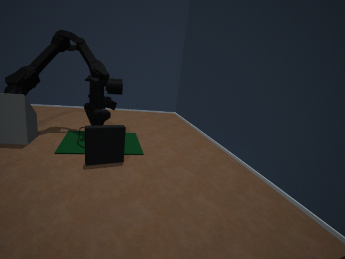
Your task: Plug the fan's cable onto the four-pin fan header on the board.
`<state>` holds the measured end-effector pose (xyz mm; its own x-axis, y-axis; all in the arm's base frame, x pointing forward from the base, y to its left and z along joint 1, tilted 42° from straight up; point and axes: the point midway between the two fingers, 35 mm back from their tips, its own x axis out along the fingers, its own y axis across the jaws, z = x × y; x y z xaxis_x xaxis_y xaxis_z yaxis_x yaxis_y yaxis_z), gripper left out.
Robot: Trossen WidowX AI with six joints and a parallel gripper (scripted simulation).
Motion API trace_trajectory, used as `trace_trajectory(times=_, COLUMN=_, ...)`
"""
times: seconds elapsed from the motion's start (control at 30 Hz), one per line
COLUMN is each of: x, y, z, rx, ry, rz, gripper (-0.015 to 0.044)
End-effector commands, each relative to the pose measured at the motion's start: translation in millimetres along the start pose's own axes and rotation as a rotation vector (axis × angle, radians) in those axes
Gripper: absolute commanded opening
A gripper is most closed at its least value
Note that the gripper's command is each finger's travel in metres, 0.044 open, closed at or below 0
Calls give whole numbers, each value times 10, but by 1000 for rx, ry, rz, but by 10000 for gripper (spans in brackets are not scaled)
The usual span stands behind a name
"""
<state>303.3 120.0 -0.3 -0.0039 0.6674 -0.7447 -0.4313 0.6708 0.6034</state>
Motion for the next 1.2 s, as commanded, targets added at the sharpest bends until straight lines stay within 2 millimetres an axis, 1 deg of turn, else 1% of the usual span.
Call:
trace_trajectory(times=0.0, x=96, y=9, z=-40, rx=10, ry=9, rz=7, gripper=440)
trace_trajectory(times=0.17, x=165, y=14, z=-46, rx=10, ry=8, rz=8, gripper=440)
trace_trajectory(times=0.4, x=167, y=14, z=-46, rx=10, ry=8, rz=8, gripper=440)
trace_trajectory(times=0.97, x=149, y=11, z=-25, rx=3, ry=5, rz=4, gripper=0)
trace_trajectory(times=1.07, x=149, y=11, z=-25, rx=3, ry=5, rz=4, gripper=0)
trace_trajectory(times=1.1, x=122, y=8, z=-23, rx=3, ry=5, rz=4, gripper=0)
trace_trajectory(times=1.13, x=40, y=2, z=-18, rx=4, ry=6, rz=3, gripper=0)
trace_trajectory(times=1.17, x=-98, y=-3, z=-14, rx=6, ry=8, rz=3, gripper=0)
